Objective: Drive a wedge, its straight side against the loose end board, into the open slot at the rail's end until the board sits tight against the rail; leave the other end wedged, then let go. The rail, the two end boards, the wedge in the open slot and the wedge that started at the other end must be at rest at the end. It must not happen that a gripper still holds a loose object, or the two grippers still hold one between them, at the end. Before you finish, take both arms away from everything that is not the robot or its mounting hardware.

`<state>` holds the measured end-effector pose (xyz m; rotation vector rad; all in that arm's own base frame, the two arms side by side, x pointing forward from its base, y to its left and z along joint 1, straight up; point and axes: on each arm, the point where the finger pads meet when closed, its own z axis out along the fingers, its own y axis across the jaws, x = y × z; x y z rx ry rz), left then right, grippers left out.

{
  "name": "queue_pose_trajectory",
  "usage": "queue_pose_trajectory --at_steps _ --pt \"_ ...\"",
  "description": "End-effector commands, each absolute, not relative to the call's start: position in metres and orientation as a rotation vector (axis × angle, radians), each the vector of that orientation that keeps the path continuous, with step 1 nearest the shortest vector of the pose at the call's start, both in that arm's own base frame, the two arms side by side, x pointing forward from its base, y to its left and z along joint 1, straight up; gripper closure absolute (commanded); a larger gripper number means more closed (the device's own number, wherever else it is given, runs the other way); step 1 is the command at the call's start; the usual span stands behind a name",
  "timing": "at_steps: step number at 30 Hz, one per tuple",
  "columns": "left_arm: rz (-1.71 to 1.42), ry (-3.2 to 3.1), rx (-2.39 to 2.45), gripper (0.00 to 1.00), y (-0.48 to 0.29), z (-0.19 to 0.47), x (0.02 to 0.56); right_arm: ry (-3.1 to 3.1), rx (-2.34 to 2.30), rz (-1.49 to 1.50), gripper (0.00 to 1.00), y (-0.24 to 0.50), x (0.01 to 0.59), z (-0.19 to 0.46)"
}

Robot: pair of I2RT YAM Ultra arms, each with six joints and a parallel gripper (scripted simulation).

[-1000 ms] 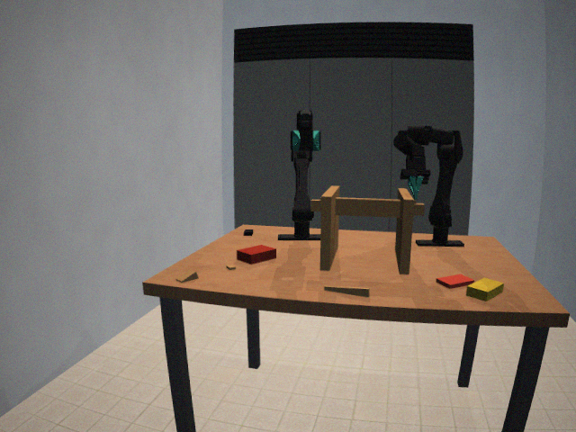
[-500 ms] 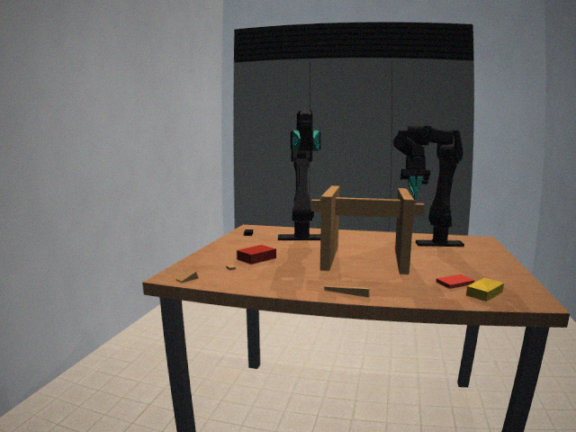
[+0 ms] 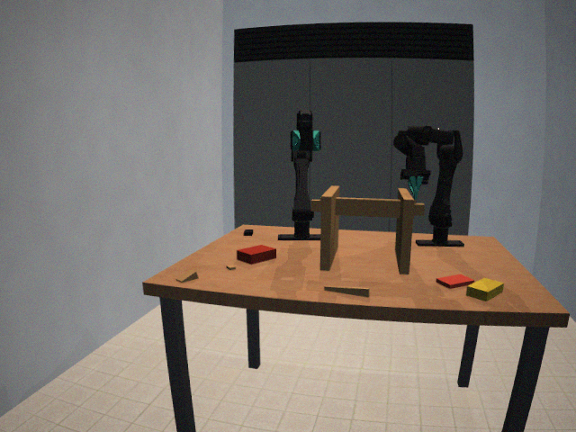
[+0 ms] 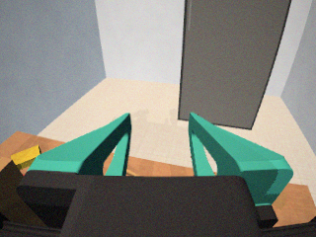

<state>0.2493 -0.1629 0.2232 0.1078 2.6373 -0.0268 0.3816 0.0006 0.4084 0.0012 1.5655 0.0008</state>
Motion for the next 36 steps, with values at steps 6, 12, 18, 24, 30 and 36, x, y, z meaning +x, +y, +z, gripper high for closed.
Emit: queue_pose_trajectory --at_steps 6,12,18,24,30,36 --pt "0.144 2.879 0.193 1.00 -0.141 0.162 0.207 1.513 0.001 -0.006 0.55 0.000 0.378 0.432" --pt "0.143 2.880 0.193 1.00 -0.141 0.162 0.207 1.513 0.001 -0.006 0.55 0.000 0.378 0.432" --pt "-0.094 2.563 0.083 1.00 -0.166 0.247 0.254 1.513 0.001 -0.006 0.55 0.000 0.378 0.432" --pt "-0.059 2.592 0.087 1.00 -0.164 0.235 0.254 1.513 0.001 -0.006 0.55 0.000 0.378 0.432" --pt "-0.070 2.587 0.094 1.00 -0.163 0.250 0.244 1.513 0.001 -0.006 0.55 0.000 0.378 0.432" --pt "-0.076 2.582 0.093 1.00 -0.162 0.264 0.237 1.513 0.001 -0.006 0.55 0.000 0.378 0.432"
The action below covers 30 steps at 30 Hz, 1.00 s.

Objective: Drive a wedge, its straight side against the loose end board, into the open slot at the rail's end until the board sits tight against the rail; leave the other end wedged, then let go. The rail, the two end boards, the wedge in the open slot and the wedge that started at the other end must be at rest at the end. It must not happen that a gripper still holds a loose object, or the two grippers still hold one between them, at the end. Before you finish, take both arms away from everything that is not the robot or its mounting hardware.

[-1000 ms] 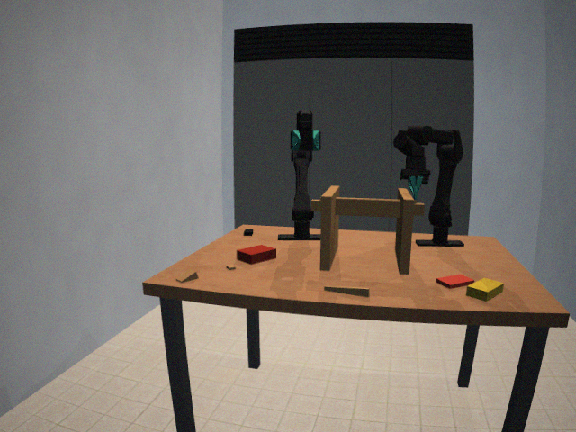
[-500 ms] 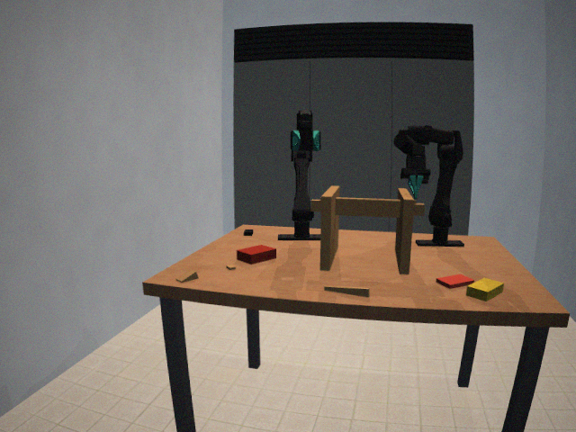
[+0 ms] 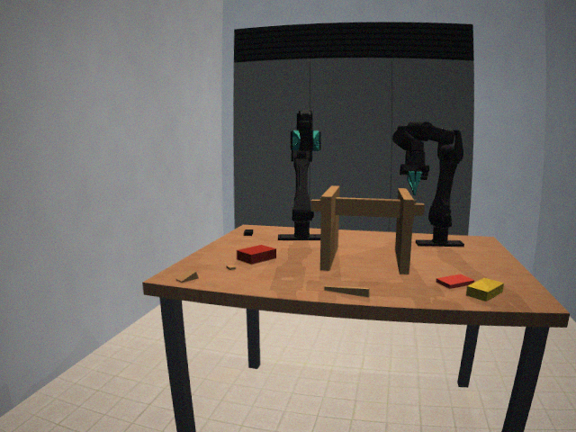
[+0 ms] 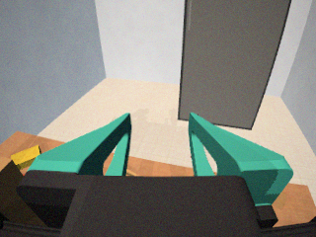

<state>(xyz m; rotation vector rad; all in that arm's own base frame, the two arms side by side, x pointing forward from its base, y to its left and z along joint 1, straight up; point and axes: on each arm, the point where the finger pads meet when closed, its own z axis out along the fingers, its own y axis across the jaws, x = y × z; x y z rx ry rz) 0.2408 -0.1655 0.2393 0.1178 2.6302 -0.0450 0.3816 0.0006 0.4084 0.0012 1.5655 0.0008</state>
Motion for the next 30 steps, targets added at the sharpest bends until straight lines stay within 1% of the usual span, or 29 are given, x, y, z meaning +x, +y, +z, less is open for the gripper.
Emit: queue_pose_trajectory --at_steps 1,19,25,30 --pt "-0.055 2.599 0.099 1.00 -0.164 0.260 0.238 1.513 0.001 -0.006 0.55 0.000 0.378 0.432" --pt "-0.036 2.611 0.102 1.00 -0.165 0.294 0.219 1.513 0.001 -0.006 0.55 0.000 0.378 0.432" --pt "-0.075 2.584 0.091 1.00 -0.159 0.312 0.210 1.513 0.001 -0.006 0.55 0.000 0.378 0.432" --pt "-0.079 2.580 0.084 1.00 -0.158 0.314 0.211 1.513 0.001 -0.006 0.55 0.000 0.378 0.432"
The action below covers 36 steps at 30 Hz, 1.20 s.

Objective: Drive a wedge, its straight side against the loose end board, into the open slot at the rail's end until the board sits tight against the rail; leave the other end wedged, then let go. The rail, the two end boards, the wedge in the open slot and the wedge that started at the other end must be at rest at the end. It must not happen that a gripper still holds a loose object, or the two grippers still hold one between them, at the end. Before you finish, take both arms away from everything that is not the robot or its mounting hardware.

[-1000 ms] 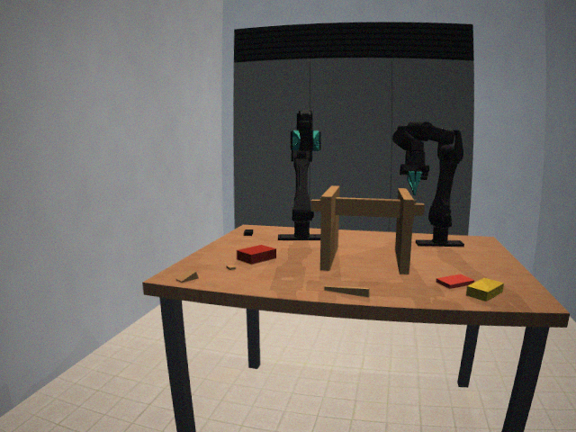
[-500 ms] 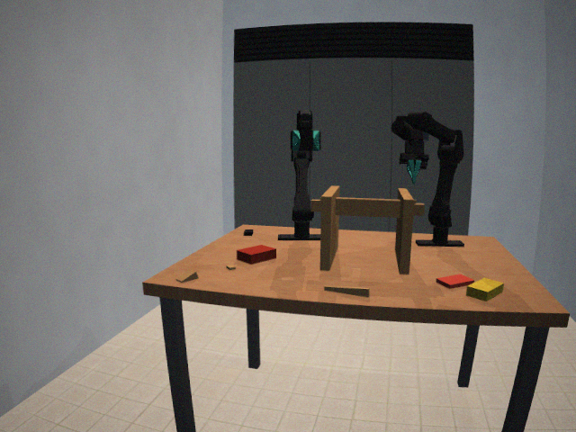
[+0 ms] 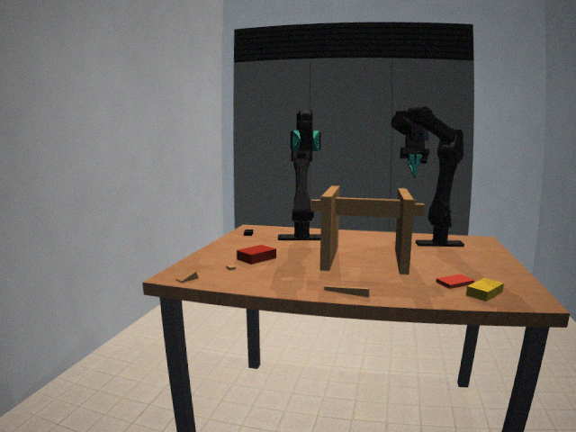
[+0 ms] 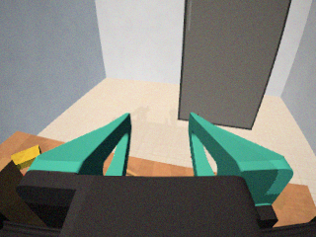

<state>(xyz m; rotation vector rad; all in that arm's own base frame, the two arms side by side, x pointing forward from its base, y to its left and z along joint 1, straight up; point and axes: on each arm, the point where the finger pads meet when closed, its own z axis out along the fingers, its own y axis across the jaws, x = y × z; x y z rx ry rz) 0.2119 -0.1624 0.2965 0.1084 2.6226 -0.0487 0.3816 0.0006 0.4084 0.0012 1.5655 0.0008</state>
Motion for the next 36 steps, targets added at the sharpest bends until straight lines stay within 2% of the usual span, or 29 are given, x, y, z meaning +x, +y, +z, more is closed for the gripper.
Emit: queue_pose_trajectory --at_steps 1,6,14,21,36 --pt "-0.082 2.578 0.083 1.00 -0.158 0.315 0.211 1.513 0.001 -0.006 0.55 0.000 0.378 0.432" --pt "-0.083 2.576 0.079 1.00 -0.158 0.314 0.212 1.513 0.001 -0.006 0.55 0.000 0.378 0.432" --pt "-0.281 2.397 0.083 1.00 -0.174 0.320 0.269 1.525 -0.002 -0.004 0.55 0.002 0.378 0.429" --pt "-0.323 2.265 0.054 1.00 -0.162 0.332 0.302 1.530 -0.006 -0.001 0.55 0.004 0.378 0.427" --pt "-0.261 1.847 0.027 1.00 -0.091 0.381 0.367 1.516 -0.009 0.002 0.55 0.005 0.378 0.431"
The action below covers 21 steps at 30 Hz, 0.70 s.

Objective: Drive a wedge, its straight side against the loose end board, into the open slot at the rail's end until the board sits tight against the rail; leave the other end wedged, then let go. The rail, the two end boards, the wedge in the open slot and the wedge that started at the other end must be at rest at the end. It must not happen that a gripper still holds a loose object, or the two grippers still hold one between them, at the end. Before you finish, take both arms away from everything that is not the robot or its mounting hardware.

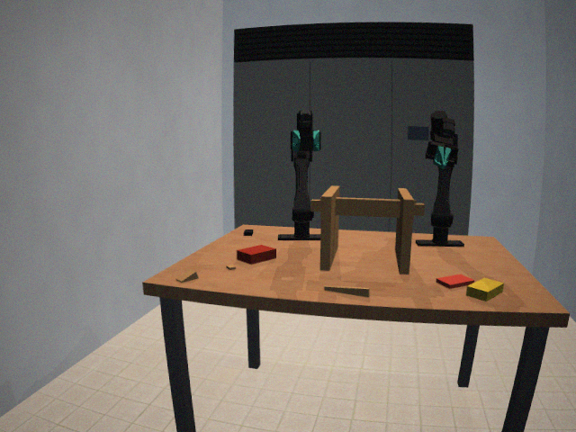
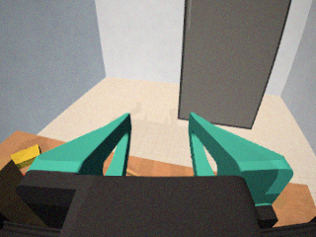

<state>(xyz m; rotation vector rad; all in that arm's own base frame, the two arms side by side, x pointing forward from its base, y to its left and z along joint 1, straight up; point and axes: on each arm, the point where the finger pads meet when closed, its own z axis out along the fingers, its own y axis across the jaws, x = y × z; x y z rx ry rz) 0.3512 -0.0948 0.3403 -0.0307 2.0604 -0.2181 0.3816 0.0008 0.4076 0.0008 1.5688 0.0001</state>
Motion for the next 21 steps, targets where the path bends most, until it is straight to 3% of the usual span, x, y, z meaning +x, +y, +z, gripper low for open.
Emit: queue_pose_trajectory --at_steps 1,15,21 --pt "-0.261 1.847 0.027 1.00 -0.091 0.381 0.367 1.516 -0.009 0.002 0.55 0.005 0.378 0.431" --pt "-0.029 1.511 0.056 1.00 -0.013 0.425 0.378 1.529 -0.009 0.001 0.55 0.004 0.379 0.428" --pt "-0.001 1.524 0.047 1.00 -0.001 0.414 0.386 1.528 0.006 -0.015 0.55 -0.003 0.379 0.428"
